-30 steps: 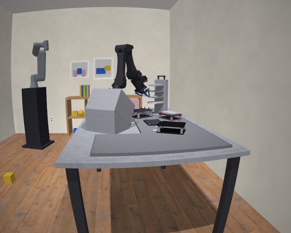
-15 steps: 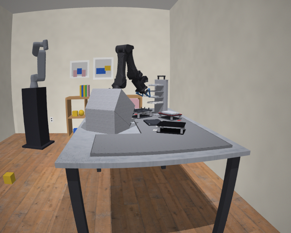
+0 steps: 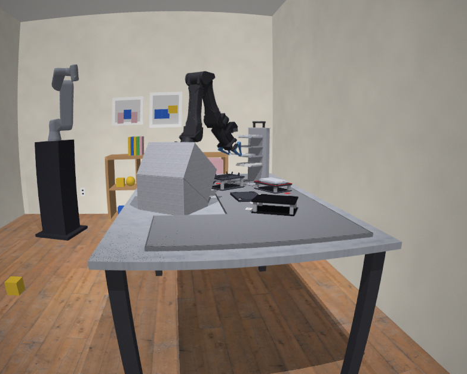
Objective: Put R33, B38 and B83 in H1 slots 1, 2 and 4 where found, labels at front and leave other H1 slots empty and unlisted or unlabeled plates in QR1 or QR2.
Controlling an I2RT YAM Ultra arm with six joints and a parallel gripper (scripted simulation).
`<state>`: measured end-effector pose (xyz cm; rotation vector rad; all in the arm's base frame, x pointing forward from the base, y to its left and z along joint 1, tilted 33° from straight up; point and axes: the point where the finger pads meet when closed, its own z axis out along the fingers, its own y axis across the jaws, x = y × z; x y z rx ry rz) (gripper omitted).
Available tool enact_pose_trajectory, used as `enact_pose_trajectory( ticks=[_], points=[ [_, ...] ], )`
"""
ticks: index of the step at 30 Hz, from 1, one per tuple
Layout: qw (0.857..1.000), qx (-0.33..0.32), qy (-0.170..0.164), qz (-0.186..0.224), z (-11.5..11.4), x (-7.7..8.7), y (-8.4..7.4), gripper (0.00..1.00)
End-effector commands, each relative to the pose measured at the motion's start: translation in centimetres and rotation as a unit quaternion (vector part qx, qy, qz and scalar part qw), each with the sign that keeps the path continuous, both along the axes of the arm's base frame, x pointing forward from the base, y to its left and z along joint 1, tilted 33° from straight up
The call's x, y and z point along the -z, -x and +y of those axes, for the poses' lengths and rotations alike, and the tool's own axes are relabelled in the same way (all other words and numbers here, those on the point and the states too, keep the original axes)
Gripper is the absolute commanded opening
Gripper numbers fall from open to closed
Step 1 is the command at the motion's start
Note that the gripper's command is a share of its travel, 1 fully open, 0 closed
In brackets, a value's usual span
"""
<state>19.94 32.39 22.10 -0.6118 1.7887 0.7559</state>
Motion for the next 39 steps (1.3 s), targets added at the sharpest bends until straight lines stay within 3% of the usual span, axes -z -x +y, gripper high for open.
enact_pose_trajectory(
  ticks=[1,4,5,24,25,31,32,34,39],
  points=[
    [1.000,0.005,-0.020,-0.012,0.5,-1.7,-0.7,0.86],
    [1.000,0.005,-0.020,-0.012,0.5,-1.7,-0.7,0.86],
    [1.000,0.001,-0.013,-0.007,0.2,-1.0,-0.2,0.86],
    [1.000,0.001,-0.013,-0.007,0.2,-0.9,-0.2,0.86],
    [1.000,0.005,-0.020,-0.012,0.6,-1.6,-0.8,0.86],
    [1.000,0.004,-0.020,-0.012,0.8,-1.6,-1.0,0.86],
    [0.999,0.006,-0.035,-0.020,0.4,-2.9,-0.9,0.86],
    [1.000,0.004,-0.019,-0.012,0.9,-1.6,-1.1,0.86],
    [1.000,0.003,-0.020,-0.012,1.2,-1.6,-1.3,0.86]
  ],
)
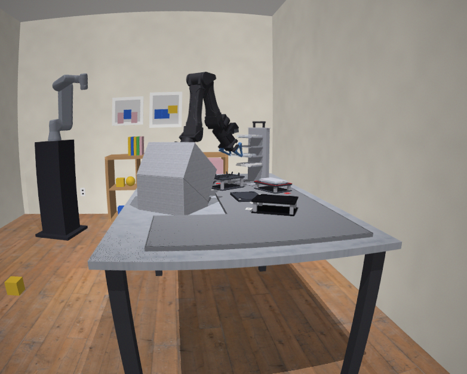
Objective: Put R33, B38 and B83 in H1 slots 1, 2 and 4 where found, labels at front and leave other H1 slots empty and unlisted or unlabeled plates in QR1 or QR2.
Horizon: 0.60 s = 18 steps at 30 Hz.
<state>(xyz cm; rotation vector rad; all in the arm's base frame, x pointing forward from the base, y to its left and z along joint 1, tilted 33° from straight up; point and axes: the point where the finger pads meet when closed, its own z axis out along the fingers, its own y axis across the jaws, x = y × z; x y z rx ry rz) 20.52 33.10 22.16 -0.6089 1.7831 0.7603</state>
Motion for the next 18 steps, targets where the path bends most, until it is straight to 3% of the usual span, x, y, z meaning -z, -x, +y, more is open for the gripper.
enact_pose_trajectory(
  ticks=[1,18],
  points=[
    [1.000,0.004,-0.017,-0.010,0.54,-1.58,-0.81,0.86],
    [1.000,0.004,-0.014,-0.010,1.23,-1.49,-1.50,0.86]
  ],
)
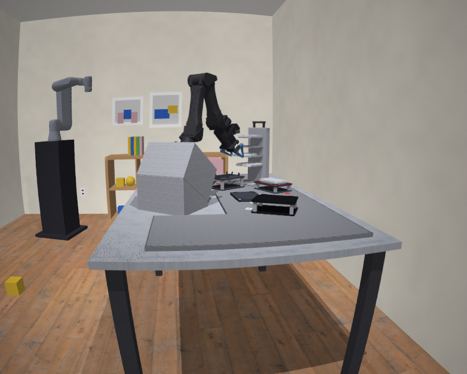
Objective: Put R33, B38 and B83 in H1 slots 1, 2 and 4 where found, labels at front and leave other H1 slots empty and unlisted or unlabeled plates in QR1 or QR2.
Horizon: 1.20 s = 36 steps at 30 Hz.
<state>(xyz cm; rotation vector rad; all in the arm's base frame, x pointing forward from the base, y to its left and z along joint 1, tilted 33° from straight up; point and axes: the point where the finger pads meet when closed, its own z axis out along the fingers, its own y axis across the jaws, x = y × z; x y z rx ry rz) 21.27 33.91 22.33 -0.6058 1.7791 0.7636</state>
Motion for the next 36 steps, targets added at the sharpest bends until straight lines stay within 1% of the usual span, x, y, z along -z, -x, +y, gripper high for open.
enact_pose_trajectory(
  ticks=[1,8,9,13,14,17,18,19,35,36],
  points=[
    [1.000,0.003,-0.011,-0.009,0.5,-1.3,-0.8,0.86],
    [1.000,0.003,-0.010,-0.008,0.7,-1.2,-1.0,0.86],
    [1.000,0.004,-0.005,-0.005,0.7,-1.0,-1.1,0.86],
    [1.000,0.003,-0.007,-0.006,0.9,-1.1,-1.2,0.86],
    [1.000,0.001,-0.008,-0.005,0.6,-0.9,-0.7,0.86],
    [1.000,0.001,-0.008,-0.005,0.6,-0.9,-0.7,0.86],
    [1.000,0.004,-0.008,-0.007,0.9,-1.1,-1.3,1.00],
    [1.000,0.001,-0.008,-0.005,0.7,-0.8,-0.7,1.00],
    [1.000,0.001,-0.008,-0.005,0.7,-0.8,-0.7,1.00],
    [1.000,0.003,-0.019,-0.012,0.3,-2.4,-0.7,1.00]
  ],
)
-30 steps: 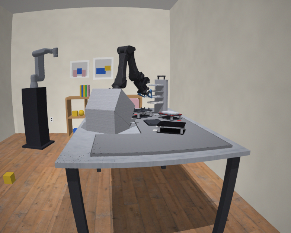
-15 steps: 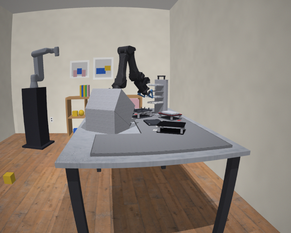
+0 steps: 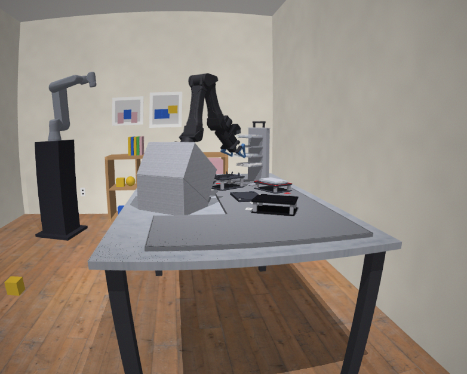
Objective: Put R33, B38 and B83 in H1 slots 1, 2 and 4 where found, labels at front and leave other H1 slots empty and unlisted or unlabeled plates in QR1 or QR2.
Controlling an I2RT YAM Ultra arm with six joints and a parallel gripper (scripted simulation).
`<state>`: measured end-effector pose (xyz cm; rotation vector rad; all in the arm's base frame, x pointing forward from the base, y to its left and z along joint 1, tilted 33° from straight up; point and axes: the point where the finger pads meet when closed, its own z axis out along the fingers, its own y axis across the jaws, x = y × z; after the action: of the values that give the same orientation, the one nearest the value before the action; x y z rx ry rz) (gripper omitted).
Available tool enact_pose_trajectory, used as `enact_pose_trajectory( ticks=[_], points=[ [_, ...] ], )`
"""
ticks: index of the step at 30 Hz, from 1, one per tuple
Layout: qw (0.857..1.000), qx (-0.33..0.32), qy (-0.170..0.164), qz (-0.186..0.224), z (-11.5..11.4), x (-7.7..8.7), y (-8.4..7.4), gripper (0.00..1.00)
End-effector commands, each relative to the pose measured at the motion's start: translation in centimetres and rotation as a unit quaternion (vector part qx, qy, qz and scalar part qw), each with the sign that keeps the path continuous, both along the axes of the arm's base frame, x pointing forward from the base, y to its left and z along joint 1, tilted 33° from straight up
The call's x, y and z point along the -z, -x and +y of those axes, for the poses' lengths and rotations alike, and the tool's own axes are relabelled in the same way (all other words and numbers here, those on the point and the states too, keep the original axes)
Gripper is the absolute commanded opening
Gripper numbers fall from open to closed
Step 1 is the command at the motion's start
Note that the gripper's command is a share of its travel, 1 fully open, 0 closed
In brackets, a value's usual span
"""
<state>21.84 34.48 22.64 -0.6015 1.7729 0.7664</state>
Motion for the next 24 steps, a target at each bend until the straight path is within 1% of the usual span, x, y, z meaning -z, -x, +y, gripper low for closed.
enact_pose_trajectory(
  ticks=[1,4,6,7,9,21,24],
  points=[
    [1.000,0.001,0.003,0.000,-0.8,0.0,0.5,1.00],
    [1.000,-0.001,0.002,0.001,-0.9,0.3,1.0,1.00],
    [1.000,-0.001,0.002,0.001,-0.9,0.3,1.0,1.00],
    [1.000,-0.001,-0.006,-0.002,-0.9,-0.1,1.0,1.00],
    [1.000,-0.001,-0.010,-0.004,-1.1,-0.1,1.2,1.00],
    [1.000,-0.001,-0.011,-0.003,-2.2,0.9,2.5,1.00],
    [1.000,-0.001,-0.013,-0.005,-2.2,0.7,2.6,1.00]
  ],
)
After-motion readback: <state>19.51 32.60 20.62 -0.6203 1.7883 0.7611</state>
